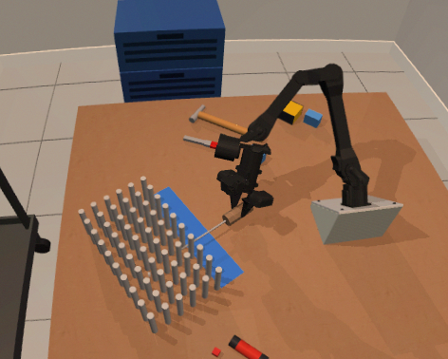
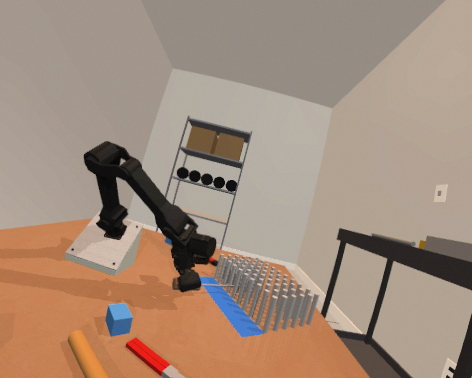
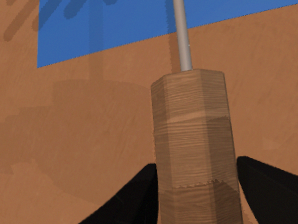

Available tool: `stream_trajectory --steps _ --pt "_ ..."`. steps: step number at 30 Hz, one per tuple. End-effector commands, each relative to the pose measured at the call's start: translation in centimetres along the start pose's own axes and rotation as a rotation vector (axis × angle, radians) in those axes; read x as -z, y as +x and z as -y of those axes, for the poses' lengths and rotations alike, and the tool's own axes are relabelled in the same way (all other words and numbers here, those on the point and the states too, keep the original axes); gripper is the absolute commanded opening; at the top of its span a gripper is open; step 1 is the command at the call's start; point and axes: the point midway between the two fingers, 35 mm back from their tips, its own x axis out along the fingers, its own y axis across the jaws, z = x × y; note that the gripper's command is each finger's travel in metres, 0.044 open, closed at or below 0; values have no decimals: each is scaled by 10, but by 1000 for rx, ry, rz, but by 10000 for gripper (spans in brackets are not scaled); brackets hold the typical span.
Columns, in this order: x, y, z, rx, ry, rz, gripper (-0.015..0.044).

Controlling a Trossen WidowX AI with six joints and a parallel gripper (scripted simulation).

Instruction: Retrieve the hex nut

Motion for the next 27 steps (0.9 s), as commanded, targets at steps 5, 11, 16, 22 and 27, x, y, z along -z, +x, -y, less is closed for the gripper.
stream_trajectory --steps 5,11,16,22,27 --pt "-9 0 1 7 1 11 0" --pt "-13 2 1 7 1 11 0" --pt "-16 3 1 7 1 12 0" --pt "-20 5 1 7 1 12 0" --pt "-23 6 1 7 1 12 0"
